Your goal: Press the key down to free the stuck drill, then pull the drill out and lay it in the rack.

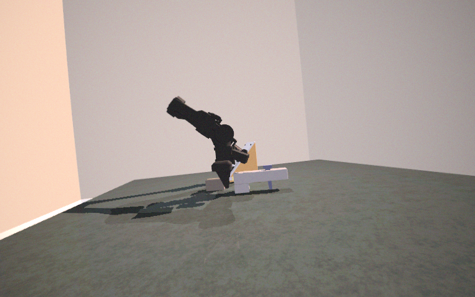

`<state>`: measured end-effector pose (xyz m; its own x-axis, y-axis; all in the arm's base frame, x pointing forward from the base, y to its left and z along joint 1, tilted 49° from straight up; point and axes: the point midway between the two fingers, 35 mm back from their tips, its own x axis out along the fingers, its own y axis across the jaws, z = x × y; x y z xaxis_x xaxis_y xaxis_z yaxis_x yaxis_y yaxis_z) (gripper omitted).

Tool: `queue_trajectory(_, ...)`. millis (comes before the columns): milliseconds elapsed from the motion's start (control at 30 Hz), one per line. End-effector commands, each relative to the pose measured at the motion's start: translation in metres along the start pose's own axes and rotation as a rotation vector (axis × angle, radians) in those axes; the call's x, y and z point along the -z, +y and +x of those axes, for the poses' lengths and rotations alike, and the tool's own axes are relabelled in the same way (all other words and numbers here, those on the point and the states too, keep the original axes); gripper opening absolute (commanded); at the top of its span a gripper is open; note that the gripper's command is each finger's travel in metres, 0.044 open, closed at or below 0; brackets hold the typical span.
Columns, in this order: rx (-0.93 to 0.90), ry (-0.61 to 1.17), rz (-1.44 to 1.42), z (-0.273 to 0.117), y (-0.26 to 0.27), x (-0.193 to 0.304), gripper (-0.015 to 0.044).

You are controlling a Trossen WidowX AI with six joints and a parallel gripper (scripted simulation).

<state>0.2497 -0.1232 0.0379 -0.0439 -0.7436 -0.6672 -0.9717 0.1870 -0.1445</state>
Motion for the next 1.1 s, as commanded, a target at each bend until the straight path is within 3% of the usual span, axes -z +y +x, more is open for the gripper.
queue_trajectory(0, 0.003, 0.007, -0.004, 0.000, 0.000, 0.004, 0.0000)
queue_trajectory(1000, 0.003, 0.009, -0.004, -0.002, -0.001, 0.044, 0.0000)
queue_trajectory(1067, -0.002, 0.009, -0.002, 0.000, 0.000, 0.040, 0.0053)
